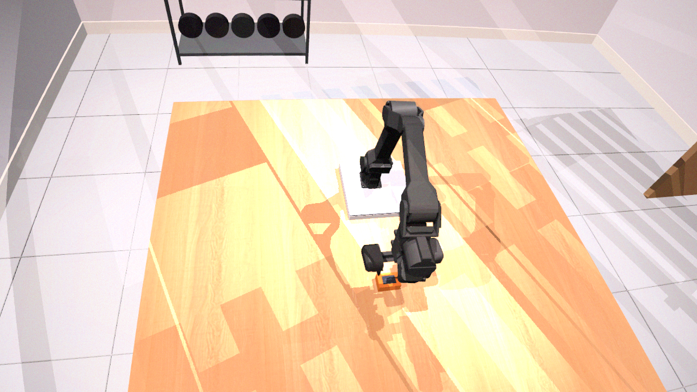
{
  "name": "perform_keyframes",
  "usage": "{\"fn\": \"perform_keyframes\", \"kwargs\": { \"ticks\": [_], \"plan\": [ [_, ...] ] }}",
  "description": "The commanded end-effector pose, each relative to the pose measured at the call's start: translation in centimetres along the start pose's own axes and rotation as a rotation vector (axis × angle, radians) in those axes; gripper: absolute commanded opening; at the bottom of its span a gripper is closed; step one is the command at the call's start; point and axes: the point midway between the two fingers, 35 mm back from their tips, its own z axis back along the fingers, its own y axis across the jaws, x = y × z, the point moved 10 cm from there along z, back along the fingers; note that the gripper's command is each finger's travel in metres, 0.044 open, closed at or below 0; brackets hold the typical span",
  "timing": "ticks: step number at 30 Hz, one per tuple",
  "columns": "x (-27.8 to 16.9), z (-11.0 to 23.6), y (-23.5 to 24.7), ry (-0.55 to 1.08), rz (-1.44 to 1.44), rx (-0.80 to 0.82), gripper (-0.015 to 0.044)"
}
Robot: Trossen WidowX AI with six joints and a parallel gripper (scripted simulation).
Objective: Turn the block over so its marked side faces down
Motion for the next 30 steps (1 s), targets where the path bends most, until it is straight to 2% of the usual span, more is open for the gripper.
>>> {"fn": "perform_keyframes", "kwargs": {
  "ticks": [1,6,10,30],
  "plan": [
    [-0.5,-0.4,-0.2,0.041,-0.017,-0.011,0.0440],
    [-0.9,-0.7,0.1,0.042,-0.018,-0.011,0.0440],
    [-1.1,-3.9,0.1,0.042,-0.018,-0.011,0.0440],
    [-1.2,-6.1,0.1,0.042,-0.018,-0.011,0.0440]
  ]
}}
